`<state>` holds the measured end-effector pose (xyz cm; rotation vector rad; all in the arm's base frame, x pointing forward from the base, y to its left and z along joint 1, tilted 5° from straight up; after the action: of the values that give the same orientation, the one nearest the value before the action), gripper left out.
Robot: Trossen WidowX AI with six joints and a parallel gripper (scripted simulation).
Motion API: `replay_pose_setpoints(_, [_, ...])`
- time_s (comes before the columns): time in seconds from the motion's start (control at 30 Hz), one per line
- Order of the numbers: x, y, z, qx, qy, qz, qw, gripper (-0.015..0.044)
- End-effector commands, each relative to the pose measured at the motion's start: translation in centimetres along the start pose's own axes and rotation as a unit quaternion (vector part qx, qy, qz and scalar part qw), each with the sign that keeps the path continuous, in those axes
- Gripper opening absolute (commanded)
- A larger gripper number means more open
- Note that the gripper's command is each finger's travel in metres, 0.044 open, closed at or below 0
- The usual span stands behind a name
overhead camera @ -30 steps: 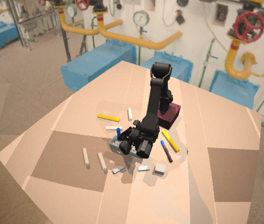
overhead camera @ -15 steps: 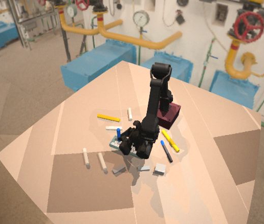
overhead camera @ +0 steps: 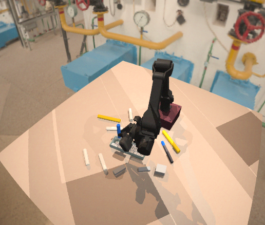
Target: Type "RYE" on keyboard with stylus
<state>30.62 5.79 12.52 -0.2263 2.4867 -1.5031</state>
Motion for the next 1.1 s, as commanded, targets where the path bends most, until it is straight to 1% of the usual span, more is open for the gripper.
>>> replay_pose_setpoints(0.0, [0.0, 0.0, 0.0, 0.0, 0.0, 0.0, 1.0, 0.0085])
replay_pose_setpoints(0.23, [0.0, 0.0, 0.0, 0.0, 0.0, 0.0, 1.0, 0.0038])
replay_pose_setpoints(0.27, [0.0, 0.0, -0.1, 0.0, 0.0, 0.0, 1.0, 0.0012])
replay_pose_setpoints(0.3, [0.0, 0.1, -0.2, -0.001, 0.0, 0.0, 1.0, 0.0])
replay_pose_setpoints(0.43, [-0.3, 1.0, -1.5, -0.008, -0.001, -0.001, 1.0, 0.0])
replay_pose_setpoints(0.67, [-0.5, 2.9, -4.9, -0.015, 0.0, -0.002, 1.0, 0.0])
replay_pose_setpoints(0.97, [0.0, 5.0, -9.5, -0.003, 0.004, 0.0, 1.0, 0.0])
replay_pose_setpoints(1.07, [0.1, 5.2, -9.9, -0.002, 0.004, 0.001, 1.0, 0.0])
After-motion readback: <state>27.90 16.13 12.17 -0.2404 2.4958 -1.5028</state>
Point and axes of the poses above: the point midway between the two fingers, 35 mm back from their tips, its own z axis out along the fingers, its own x axis across the jaws, y = z × x, the point moved 10 cm from there along -z, back along the fingers, and after that the axes turned 2 degrees about z, right-handed, at the moved point
